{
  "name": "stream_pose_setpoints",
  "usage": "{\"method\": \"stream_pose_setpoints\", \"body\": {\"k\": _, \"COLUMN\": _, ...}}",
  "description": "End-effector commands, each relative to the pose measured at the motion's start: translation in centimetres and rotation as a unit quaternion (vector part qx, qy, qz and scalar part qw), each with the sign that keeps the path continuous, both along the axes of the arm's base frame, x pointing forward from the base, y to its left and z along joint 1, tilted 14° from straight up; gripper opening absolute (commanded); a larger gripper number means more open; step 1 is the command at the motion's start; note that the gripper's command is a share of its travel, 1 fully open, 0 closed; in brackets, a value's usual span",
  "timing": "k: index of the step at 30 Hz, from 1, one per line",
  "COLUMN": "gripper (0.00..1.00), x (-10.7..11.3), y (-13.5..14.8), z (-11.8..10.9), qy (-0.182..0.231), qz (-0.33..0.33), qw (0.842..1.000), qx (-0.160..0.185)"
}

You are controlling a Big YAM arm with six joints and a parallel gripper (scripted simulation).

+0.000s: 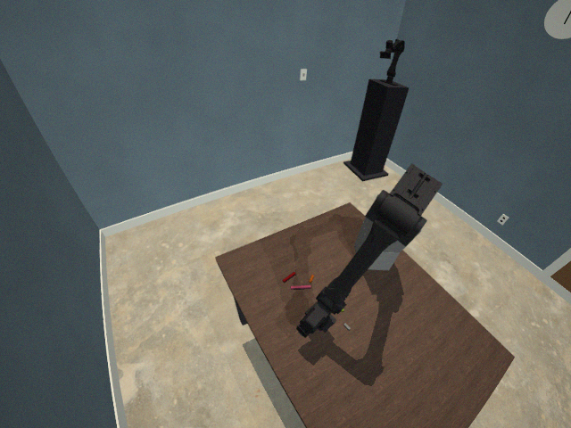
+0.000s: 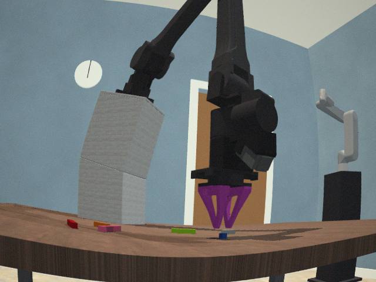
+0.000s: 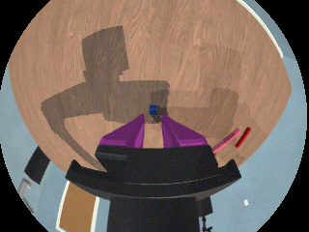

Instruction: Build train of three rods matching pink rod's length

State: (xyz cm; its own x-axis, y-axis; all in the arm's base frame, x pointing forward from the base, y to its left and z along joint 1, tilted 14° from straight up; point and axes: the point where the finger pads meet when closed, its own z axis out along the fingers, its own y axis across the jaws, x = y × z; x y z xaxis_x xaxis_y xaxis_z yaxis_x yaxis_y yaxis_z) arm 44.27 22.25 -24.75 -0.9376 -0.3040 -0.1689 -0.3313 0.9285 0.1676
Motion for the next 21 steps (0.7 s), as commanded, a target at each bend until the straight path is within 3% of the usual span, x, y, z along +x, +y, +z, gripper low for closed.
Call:
{"method": "stream_pose_setpoints", "body": {"k": 1, "gripper": 0.24, "x": -0.23, "y": 0.19, "z": -0.25, "qy": -0.004, "qz": -0.002, "qw": 1.0, "qx": 0.0}}
{"method": "stream_pose_setpoints", "body": {"k": 21, "gripper": 0.24, "x": 0.0, "y": 0.3, "z": -0.08, "qy": -0.007, "qz": -0.002, "qw": 1.0, "qx": 0.002}}
